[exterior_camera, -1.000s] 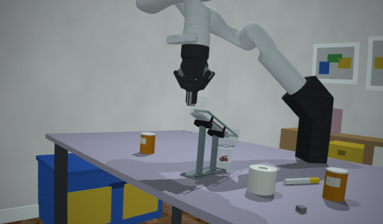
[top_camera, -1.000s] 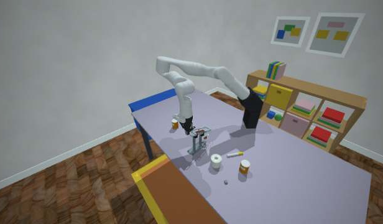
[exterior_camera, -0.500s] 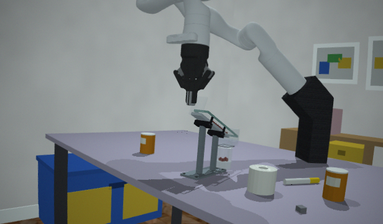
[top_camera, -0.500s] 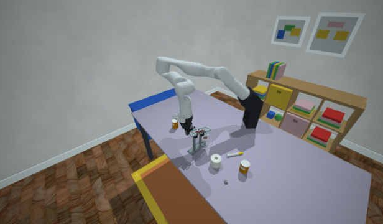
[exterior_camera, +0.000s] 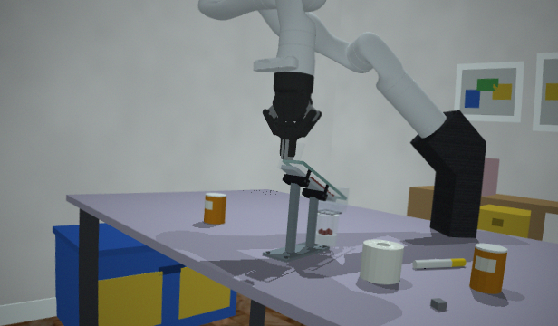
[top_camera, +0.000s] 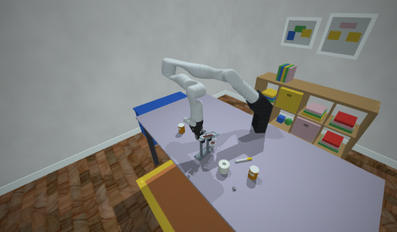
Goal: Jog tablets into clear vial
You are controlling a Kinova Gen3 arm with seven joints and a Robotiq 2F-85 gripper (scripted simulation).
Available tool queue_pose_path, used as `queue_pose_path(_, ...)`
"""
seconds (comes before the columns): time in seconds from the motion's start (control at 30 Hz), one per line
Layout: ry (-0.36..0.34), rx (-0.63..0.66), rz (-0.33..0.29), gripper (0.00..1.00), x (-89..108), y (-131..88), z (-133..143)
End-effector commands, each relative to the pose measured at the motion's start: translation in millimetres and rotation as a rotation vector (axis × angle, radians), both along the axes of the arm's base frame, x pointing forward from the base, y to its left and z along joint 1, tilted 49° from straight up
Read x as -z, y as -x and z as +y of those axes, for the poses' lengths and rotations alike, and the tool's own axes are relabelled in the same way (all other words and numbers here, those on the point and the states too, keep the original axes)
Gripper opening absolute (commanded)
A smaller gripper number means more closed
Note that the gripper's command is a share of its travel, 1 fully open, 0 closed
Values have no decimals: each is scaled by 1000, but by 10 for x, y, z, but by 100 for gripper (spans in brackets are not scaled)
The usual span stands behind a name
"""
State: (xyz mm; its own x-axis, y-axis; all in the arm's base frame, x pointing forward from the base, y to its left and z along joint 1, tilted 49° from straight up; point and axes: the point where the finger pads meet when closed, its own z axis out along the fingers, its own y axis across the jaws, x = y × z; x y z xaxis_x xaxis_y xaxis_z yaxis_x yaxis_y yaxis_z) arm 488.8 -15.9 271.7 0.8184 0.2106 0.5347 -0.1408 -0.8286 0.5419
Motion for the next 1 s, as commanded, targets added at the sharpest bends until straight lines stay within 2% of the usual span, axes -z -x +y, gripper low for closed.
queue_pose_path(0.0, 7, 8, 21, 0, 92, 82, -76)
queue_pose_path(0.2, 7, 8, 21, 0, 79, 72, -69)
queue_pose_path(0.53, 7, 8, 21, 0, -218, -146, 93)
queue_pose_path(0.97, 7, 8, 21, 0, -212, -142, 90)
